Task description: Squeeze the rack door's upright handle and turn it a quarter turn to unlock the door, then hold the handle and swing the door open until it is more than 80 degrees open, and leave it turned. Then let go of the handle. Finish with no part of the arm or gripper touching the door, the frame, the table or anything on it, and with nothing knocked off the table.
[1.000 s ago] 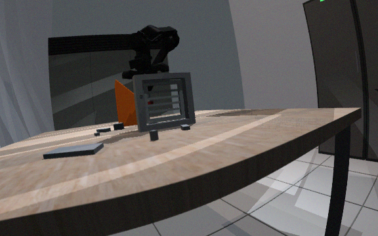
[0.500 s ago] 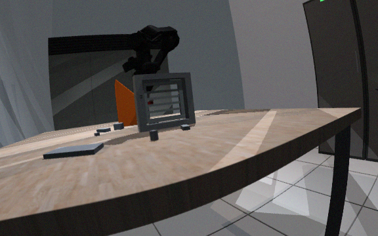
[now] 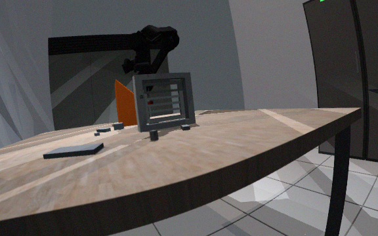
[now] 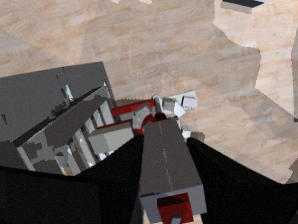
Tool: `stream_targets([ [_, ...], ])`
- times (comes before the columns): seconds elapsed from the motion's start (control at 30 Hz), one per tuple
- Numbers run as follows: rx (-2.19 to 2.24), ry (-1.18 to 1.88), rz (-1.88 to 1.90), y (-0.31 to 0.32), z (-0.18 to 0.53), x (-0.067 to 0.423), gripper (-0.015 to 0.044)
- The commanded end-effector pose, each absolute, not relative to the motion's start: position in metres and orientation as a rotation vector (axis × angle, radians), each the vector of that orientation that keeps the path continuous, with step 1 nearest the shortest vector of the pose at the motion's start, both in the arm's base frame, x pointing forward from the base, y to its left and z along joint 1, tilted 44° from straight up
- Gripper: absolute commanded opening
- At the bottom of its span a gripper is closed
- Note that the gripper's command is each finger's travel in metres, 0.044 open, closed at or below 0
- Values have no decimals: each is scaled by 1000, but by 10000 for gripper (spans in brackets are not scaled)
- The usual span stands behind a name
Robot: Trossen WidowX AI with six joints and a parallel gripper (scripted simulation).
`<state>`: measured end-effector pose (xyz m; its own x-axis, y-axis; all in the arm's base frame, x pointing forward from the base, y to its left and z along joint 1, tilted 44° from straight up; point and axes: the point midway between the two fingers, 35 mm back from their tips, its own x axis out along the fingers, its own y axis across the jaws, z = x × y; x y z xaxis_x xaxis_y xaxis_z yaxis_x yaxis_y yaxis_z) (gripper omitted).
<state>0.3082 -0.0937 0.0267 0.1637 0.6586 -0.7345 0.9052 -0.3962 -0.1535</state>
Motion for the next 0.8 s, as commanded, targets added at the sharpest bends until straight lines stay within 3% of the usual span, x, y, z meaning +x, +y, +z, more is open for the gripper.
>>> stream_targets([
  [0.0, 2145, 1495, -1090, -93, 28, 309, 93],
  [0.27, 2145, 1495, -1090, -93, 28, 309, 286],
  [0.77, 1668, 1568, -479, -93, 28, 309, 286],
])
